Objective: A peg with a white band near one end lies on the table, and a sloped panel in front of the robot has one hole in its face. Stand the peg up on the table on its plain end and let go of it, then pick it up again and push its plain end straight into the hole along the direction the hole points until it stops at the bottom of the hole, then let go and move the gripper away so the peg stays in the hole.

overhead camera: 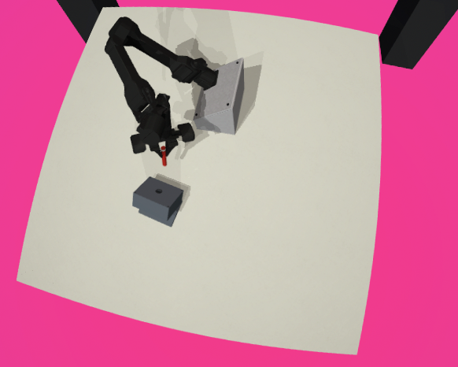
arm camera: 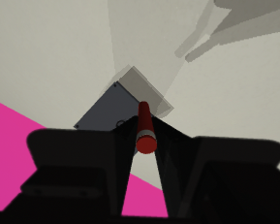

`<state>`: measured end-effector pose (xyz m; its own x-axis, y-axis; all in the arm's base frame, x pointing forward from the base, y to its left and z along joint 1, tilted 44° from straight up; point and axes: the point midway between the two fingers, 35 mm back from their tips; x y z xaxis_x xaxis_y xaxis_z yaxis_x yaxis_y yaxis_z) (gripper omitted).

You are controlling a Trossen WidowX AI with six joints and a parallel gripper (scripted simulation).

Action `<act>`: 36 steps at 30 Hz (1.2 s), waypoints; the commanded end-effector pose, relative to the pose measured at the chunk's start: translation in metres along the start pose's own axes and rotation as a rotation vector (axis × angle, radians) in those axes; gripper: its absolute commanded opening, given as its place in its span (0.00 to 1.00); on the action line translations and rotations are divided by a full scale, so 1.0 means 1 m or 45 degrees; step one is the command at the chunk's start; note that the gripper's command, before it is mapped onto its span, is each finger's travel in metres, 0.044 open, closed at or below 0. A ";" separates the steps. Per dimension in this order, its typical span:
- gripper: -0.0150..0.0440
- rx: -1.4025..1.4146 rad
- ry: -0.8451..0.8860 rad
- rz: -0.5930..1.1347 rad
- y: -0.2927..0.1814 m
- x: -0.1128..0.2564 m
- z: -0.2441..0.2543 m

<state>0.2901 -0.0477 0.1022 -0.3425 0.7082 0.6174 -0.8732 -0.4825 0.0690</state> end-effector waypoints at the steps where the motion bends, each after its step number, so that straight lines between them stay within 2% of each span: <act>1: 0.25 0.009 0.025 0.027 -0.002 0.002 0.000; 22: 0.25 0.044 0.144 0.165 -0.013 0.010 -0.002; 36: 0.25 0.047 0.162 0.197 -0.020 0.003 -0.001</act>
<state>0.3050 -0.0350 0.1045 -0.5102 0.6862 0.5185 -0.7993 -0.6009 0.0088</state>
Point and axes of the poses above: the point midway between the two fingers, 35 mm back from their tips, its own x axis back along the fingers, its own z axis across the jaws, y = z × x, and after that the axes turned 4 degrees about -x, right-handed
